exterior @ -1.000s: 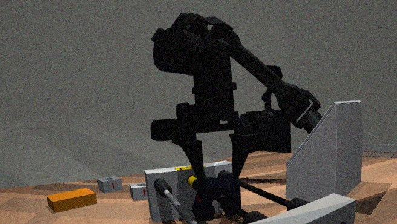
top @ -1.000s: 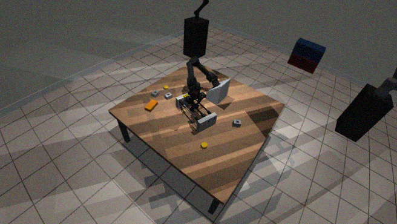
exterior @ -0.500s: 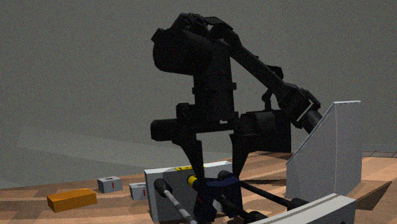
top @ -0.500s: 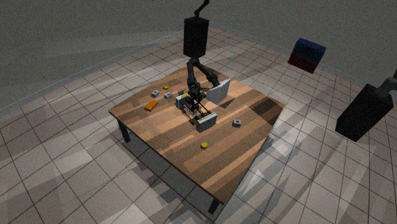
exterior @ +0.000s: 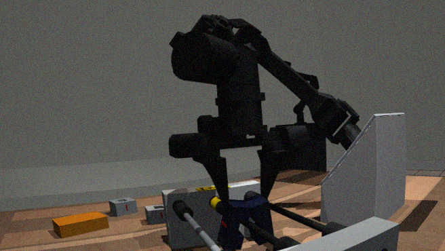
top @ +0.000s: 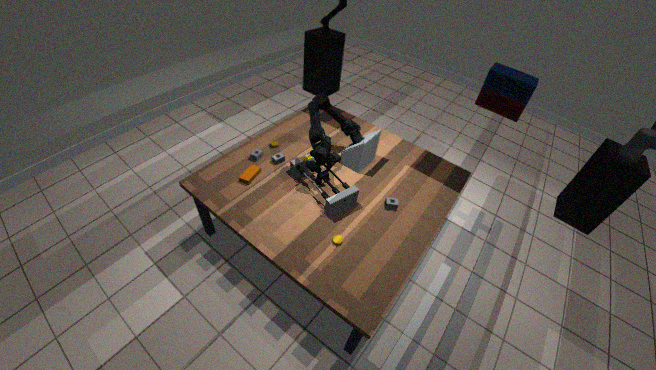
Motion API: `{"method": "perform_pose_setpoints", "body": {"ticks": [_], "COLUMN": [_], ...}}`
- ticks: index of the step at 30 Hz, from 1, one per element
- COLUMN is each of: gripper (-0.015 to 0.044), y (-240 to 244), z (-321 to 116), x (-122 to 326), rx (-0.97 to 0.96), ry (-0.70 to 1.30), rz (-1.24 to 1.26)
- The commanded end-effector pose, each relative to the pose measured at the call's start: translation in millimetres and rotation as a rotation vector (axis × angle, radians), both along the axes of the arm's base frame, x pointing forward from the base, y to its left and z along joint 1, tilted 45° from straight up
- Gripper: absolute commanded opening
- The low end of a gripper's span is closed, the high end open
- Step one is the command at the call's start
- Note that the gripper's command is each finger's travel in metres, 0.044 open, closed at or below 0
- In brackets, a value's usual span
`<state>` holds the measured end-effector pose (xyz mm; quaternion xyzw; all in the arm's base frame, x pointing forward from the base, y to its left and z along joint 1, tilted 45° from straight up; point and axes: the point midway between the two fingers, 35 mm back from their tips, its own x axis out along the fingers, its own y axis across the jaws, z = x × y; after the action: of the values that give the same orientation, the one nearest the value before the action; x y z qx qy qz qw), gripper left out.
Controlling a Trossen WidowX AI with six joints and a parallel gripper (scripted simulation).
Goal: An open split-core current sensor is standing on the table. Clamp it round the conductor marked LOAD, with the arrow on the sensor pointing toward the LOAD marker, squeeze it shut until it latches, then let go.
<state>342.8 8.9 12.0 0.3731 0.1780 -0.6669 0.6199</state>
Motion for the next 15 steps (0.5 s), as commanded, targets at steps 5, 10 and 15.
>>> {"method": "perform_pose_setpoints", "body": {"ticks": [5,10,15], "gripper": [0.021,0.0341,0.044], "y": [0.0,0.0,0.0], "z": [0.3,0.3,0.3], "x": [0.1,0.1,0.1], "rx": [0.0,0.0,0.0], "ry": [-0.001,-0.001,-0.001], "rz": [-0.001,-0.001,-0.001]}}
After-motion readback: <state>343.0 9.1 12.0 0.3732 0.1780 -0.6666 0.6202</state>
